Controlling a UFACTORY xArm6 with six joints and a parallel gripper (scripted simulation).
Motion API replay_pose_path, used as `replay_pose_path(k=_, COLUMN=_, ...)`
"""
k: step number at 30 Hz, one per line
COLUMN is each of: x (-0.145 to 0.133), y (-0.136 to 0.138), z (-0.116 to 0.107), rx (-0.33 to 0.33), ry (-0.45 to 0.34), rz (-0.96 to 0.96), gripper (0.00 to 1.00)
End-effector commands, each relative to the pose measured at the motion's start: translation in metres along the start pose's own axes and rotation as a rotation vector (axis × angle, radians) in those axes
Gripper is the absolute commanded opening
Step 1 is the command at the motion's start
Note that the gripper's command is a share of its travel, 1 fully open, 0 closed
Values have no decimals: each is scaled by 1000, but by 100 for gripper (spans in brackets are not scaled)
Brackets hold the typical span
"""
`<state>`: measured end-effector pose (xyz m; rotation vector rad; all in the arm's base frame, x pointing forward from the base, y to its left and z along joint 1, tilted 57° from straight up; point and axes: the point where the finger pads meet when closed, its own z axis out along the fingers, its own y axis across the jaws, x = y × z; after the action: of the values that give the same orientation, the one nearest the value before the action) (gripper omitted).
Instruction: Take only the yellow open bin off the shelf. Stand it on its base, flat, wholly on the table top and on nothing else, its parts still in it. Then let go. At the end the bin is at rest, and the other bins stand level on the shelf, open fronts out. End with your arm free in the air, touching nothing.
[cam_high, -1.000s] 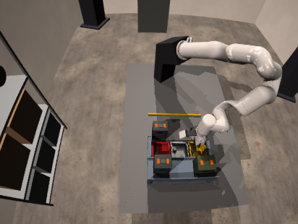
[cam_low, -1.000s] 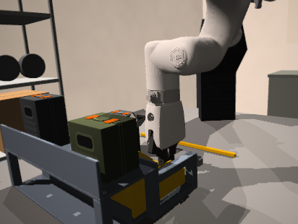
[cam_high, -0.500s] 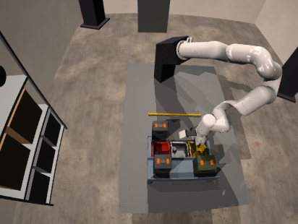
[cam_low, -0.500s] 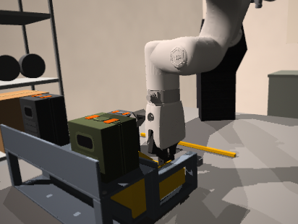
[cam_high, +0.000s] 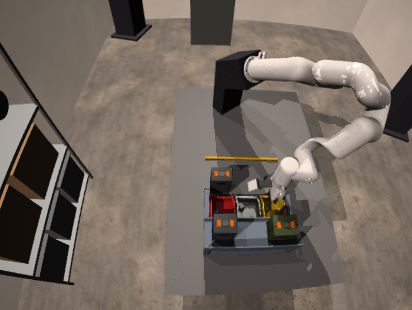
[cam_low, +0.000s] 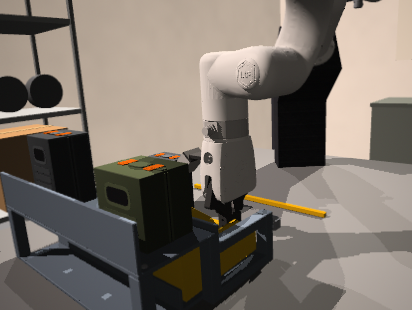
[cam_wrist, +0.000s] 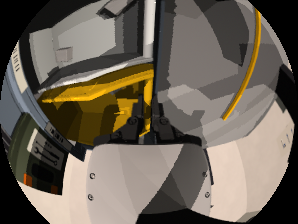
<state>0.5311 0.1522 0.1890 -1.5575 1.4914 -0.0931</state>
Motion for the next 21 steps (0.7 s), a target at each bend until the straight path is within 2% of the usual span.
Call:
replay_pose_path(k=1, x=0, y=-1, z=-2, rx=1, ry=0, rz=0, gripper=0)
replay_pose_path(k=21, x=0, y=-1, z=-10, rx=1, ry=0, rz=0, gripper=0)
